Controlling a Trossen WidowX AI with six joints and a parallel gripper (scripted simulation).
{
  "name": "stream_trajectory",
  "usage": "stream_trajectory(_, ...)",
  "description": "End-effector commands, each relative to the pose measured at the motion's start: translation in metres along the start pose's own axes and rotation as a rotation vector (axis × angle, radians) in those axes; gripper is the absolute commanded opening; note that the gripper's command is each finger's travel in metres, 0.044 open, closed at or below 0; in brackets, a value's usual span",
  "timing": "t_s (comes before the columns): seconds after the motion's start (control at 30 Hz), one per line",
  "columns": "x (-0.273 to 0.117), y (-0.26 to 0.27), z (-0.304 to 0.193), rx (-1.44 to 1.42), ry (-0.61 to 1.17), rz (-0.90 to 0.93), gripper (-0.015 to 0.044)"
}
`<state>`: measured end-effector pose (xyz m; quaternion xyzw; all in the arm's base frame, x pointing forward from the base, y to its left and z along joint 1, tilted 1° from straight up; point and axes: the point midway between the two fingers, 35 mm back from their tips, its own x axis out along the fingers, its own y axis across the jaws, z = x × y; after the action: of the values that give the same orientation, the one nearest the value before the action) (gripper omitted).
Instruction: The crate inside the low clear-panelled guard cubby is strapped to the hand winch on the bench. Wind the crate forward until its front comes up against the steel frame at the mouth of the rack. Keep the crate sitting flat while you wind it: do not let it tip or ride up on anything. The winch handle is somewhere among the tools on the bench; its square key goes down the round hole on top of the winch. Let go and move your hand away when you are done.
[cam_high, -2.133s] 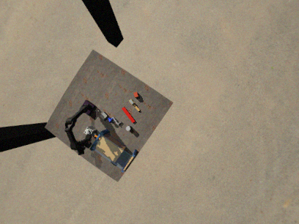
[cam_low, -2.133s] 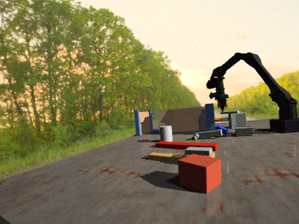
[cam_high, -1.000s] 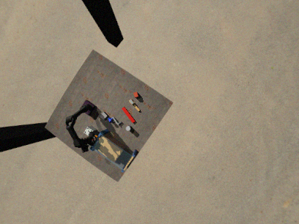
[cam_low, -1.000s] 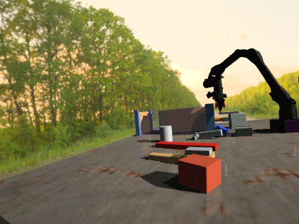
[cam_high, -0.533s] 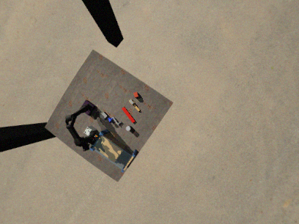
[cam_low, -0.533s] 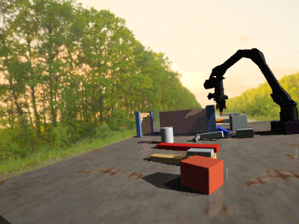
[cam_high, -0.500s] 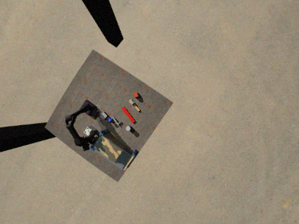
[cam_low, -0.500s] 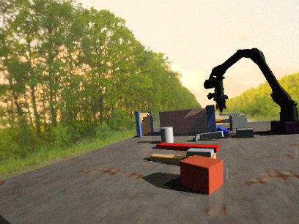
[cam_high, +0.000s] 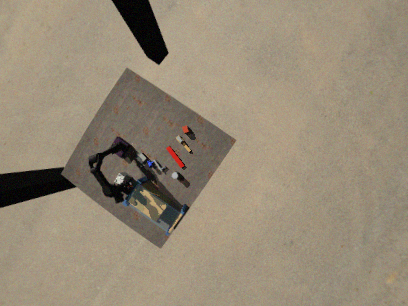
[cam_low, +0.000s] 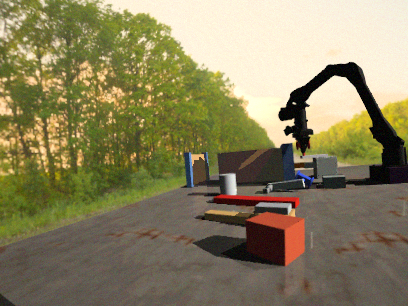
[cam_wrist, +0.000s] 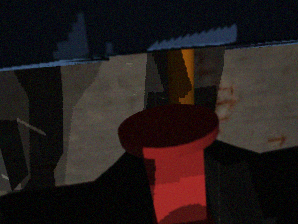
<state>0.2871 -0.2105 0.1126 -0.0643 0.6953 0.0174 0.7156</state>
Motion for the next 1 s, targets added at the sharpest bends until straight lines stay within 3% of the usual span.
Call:
stream_trajectory(0.0, 0.001, 0.015, -0.005, -0.004, 0.011, 0.028, 0.0)
stream_trajectory(0.97, 0.001, 0.048, -0.025, -0.004, 0.013, 0.031, 0.0)
